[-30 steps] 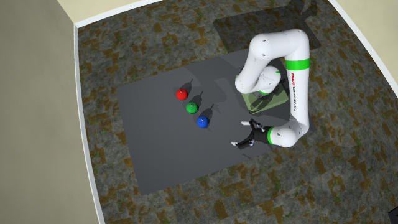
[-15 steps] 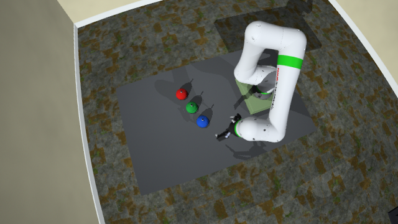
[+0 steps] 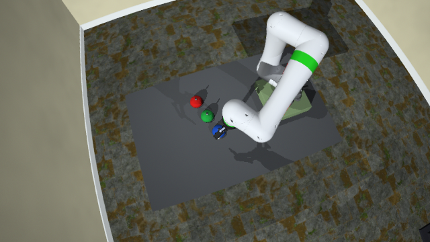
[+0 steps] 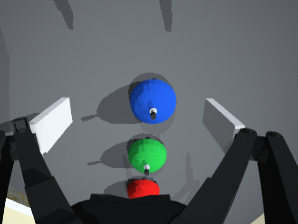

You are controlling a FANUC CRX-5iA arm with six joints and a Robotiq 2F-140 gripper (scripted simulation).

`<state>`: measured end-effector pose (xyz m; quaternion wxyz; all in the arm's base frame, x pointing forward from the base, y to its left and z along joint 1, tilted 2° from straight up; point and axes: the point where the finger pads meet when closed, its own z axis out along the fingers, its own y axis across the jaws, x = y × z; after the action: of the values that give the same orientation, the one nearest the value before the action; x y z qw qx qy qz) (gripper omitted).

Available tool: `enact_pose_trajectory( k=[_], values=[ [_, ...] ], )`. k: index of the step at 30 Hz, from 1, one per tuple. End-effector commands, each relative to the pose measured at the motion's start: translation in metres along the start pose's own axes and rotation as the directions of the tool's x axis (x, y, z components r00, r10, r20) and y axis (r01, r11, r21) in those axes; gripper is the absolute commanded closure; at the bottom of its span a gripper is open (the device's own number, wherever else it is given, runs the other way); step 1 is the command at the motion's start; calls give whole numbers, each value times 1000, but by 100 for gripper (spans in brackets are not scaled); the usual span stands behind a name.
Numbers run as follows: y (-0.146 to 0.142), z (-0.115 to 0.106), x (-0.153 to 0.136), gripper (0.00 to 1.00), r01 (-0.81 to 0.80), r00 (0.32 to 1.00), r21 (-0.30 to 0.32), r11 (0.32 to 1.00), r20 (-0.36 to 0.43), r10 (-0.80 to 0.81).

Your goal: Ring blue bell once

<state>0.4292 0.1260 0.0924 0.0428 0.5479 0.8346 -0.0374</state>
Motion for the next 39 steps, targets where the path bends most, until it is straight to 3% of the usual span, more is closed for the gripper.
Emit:
enact_pose_trajectory(
  k=[1, 11, 12, 39],
  values=[
    [13, -5, -36, 0, -43, 995, -15, 999, -91, 42],
    [18, -9, -55, 0, -67, 991, -37, 997, -121, 63],
    [18, -9, -55, 100, -67, 991, -37, 997, -121, 63],
    [18, -9, -55, 100, -67, 991, -37, 997, -121, 63]
  ],
)
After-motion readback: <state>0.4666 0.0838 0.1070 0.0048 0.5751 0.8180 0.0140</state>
